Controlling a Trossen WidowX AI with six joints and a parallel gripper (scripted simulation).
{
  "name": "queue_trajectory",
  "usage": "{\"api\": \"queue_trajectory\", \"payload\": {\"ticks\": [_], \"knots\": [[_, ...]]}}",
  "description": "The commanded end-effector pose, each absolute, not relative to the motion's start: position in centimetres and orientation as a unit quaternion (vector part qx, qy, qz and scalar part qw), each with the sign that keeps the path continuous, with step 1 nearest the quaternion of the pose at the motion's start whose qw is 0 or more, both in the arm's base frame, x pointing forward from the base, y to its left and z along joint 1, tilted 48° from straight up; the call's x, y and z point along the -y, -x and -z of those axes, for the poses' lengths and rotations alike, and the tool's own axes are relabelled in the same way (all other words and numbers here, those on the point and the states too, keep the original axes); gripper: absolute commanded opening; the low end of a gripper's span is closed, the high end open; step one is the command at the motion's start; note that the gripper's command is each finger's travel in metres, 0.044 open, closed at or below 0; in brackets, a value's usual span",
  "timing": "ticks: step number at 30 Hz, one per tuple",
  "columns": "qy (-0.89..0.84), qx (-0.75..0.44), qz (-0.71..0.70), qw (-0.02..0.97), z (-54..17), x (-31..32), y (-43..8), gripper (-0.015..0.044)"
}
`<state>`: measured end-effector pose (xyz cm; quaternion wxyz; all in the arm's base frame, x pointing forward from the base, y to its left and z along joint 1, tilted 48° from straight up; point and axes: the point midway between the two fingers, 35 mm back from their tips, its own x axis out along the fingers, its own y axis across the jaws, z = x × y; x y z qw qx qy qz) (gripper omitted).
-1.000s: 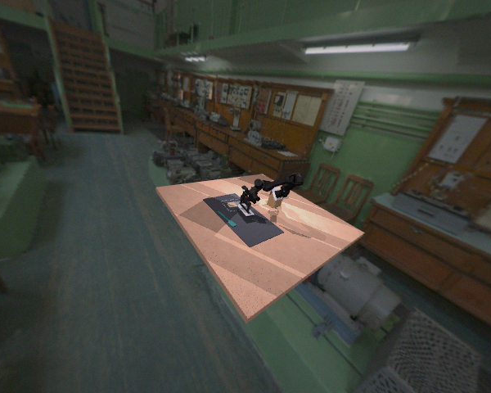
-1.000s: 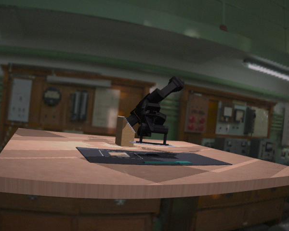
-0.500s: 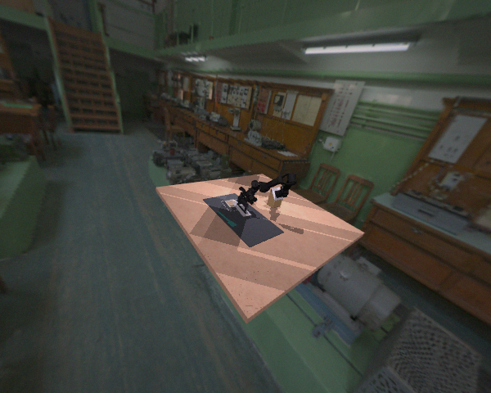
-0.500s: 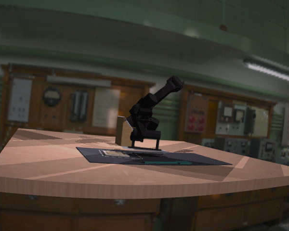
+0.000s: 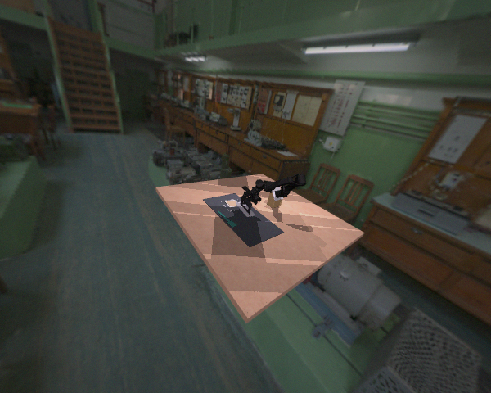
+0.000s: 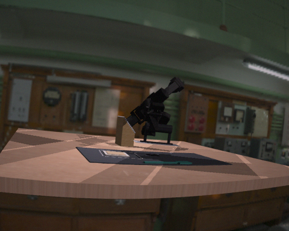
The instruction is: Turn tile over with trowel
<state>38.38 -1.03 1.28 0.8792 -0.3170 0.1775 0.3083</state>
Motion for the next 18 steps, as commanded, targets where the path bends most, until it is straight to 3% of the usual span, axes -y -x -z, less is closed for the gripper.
{"api": "queue_trajectory", "payload": {"ticks": [1, 18], "knots": [[0.322, -0.171, -0.298, 0.882, -3.8, 1.1, -38.9, 0.0], [0.322, -0.171, -0.298, 0.882, -6.5, 0.5, -38.6, 0.0]]}}
